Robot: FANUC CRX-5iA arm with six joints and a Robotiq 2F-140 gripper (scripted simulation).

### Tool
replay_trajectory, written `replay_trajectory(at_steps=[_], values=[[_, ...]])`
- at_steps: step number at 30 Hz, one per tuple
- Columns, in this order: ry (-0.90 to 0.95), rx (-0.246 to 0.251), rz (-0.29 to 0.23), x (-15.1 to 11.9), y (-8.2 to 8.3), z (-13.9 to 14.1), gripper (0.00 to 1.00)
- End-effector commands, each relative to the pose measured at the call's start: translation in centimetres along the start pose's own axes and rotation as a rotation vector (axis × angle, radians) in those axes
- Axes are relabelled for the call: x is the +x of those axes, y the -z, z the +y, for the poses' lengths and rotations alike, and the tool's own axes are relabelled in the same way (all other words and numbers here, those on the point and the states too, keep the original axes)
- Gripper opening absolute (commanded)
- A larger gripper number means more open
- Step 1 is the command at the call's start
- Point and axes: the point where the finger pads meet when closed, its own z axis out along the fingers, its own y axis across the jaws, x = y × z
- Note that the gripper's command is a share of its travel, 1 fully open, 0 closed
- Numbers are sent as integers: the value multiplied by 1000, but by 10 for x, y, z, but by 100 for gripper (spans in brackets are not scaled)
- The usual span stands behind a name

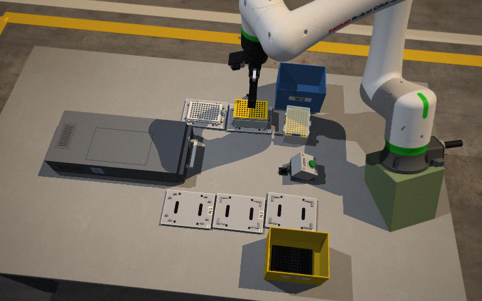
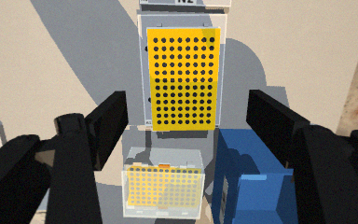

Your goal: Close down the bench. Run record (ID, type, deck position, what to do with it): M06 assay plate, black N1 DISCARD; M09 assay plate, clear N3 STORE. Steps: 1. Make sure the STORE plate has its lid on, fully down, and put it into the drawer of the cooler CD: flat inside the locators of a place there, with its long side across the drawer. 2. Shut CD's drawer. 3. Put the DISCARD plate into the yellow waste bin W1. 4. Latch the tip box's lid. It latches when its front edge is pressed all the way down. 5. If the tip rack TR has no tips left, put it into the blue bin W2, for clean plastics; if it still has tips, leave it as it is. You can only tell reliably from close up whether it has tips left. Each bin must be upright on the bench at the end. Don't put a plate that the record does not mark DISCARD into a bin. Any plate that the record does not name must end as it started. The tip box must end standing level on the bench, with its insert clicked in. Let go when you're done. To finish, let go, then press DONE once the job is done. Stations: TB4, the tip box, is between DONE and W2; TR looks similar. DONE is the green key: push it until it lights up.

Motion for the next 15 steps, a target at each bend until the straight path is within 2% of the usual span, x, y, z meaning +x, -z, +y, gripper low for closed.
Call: replay_trajectory(at_steps=[1, 15], values=[[0, 0, 1, 0, -3, 0, 70], [0, 0, 1, 1, -19, 0, 70]])
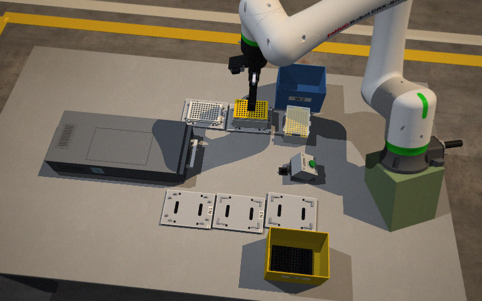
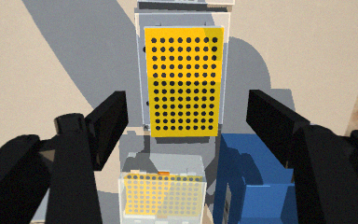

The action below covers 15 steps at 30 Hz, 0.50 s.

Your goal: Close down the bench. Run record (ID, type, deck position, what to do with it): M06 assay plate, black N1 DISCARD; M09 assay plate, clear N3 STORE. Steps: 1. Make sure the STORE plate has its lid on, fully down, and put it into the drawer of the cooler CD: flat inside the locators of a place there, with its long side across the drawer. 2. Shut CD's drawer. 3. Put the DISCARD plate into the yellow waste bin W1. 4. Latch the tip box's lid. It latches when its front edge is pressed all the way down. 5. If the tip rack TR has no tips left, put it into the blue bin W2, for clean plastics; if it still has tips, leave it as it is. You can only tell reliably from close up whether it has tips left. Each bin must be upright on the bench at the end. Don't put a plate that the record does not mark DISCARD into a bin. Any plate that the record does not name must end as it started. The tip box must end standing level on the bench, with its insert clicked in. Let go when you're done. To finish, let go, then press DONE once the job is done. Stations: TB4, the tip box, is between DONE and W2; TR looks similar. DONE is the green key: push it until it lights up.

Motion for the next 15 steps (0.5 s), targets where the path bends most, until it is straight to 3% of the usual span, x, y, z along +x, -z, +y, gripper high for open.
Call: replay_trajectory(at_steps=[1, 15], values=[[0, 0, 2, 1, -2, 0, 70], [0, 0, 2, 1, -19, 0, 70]])
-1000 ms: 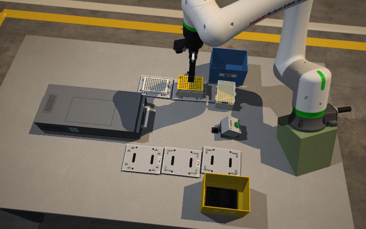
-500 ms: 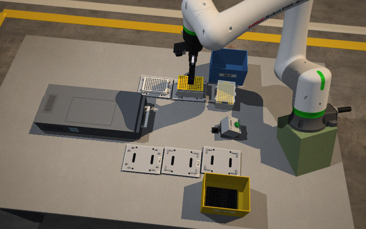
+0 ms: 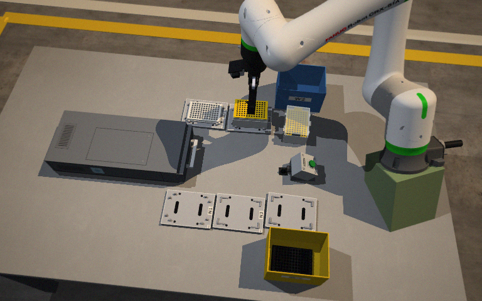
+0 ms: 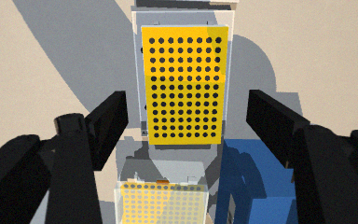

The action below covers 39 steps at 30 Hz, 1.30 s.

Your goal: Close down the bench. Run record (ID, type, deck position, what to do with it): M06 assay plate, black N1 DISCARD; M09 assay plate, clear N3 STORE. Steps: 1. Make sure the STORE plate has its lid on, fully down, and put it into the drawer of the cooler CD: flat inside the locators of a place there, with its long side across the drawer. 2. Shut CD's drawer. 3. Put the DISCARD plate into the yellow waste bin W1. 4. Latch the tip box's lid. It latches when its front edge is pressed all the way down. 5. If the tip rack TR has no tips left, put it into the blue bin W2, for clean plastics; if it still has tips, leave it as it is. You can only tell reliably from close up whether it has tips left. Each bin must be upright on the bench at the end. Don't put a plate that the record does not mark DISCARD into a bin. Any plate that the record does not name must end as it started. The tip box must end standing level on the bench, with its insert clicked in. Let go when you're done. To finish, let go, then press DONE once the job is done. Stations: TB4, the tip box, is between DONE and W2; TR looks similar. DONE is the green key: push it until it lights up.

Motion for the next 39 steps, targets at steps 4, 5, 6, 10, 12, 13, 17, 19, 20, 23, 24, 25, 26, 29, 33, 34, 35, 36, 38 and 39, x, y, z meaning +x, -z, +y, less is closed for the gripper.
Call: replay_trajectory(at_steps=[4, 5, 6, 10, 12, 13, 17, 19, 20, 23, 24, 25, 26, 29, 33, 34, 35, 36, 38, 39], values=[[0, 0, 2, 1, -4, 0, 70], [0, 0, 2, 1, -6, 0, 70], [0, 0, 2, 1, -7, 0, 70], [0, 0, 2, 1, -12, 0, 70], [0, 0, 2, 1, -15, 0, 70], [0, 0, 2, 1, -16, 0, 70], [0, 0, 2, 1, -20, 0, 70], [0, 0, 2, 1, -22, 0, 70], [0, 0, 2, 1, -23, 0, 70], [0, 0, 2, 1, -27, 0, 70], [0, 0, 2, 1, -28, 0, 70], [0, 0, 2, 1, -30, 0, 70], [0, 0, 2, 1, -31, 0, 70], [0, 0, 2, 1, -35, 0, 70], [0, 0, 2, 1, -40, 0, 70], [0, 0, 2, 1, -40, 0, 70], [0, 0, 2, 1, -40, 0, 70], [0, 0, 2, 1, -42, 0, 70], [0, 0, 2, 1, -44, 0, 70], [0, 0, 2, 1, -46, 0, 70]])
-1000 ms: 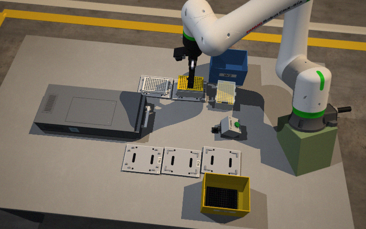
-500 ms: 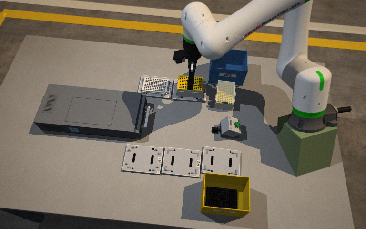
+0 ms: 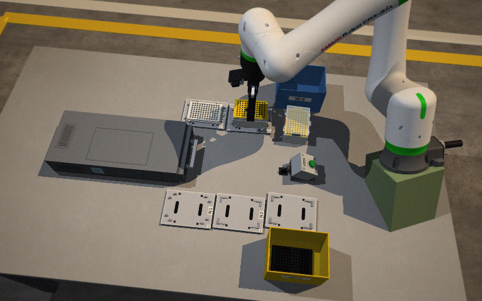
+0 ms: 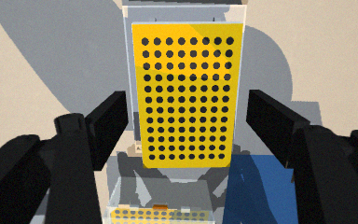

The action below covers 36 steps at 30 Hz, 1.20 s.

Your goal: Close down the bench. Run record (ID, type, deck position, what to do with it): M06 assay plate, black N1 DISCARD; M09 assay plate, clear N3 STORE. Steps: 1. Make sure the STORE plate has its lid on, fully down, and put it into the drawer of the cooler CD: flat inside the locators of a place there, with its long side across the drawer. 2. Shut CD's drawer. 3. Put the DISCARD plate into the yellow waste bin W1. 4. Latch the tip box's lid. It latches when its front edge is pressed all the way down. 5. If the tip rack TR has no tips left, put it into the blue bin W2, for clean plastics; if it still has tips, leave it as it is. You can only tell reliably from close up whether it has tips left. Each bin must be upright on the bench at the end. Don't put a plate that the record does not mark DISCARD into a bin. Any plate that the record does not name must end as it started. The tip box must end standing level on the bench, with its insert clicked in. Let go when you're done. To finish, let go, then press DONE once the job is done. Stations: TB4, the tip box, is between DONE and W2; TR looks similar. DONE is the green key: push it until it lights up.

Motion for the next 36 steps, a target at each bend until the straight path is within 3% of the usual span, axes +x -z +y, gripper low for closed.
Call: replay_trajectory(at_steps=[1, 36], values=[[0, 0, 2, 1, -3, 0, 70], [0, 0, 2, 1, -39, 0, 70]])
